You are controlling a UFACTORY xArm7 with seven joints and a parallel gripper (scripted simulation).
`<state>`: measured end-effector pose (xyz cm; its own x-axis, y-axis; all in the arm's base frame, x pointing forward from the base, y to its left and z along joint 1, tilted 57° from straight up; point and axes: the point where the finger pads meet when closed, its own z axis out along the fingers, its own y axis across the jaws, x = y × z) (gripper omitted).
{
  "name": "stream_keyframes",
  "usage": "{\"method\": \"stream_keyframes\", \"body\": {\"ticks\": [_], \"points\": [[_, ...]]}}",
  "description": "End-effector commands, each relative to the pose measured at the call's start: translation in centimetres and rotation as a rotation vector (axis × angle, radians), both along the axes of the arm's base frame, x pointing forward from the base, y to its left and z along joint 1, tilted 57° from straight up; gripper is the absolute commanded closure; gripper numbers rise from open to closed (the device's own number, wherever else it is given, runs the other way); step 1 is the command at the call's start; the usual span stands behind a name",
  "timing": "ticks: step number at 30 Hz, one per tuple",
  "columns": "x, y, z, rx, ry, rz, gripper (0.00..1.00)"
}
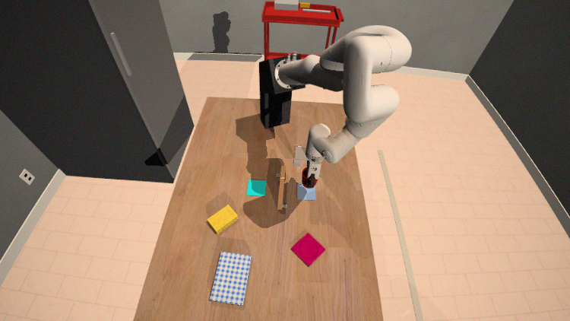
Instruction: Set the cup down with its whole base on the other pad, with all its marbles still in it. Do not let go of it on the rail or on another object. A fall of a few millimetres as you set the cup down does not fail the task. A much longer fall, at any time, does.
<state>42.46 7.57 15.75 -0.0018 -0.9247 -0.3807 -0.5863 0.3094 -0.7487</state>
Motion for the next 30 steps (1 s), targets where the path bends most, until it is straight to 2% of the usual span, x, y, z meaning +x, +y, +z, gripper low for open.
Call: {"method": "stream_keyframes", "body": {"ticks": [1,14,30], "points": [[0.0,-0.1,0.0,0.000,0.000,-0.001,0.15],[0.0,-1.1,-0.4,0.000,0.000,-0.001,0.15],[0.0,-4.7,-1.9,0.000,0.000,-0.001,0.15]]}}
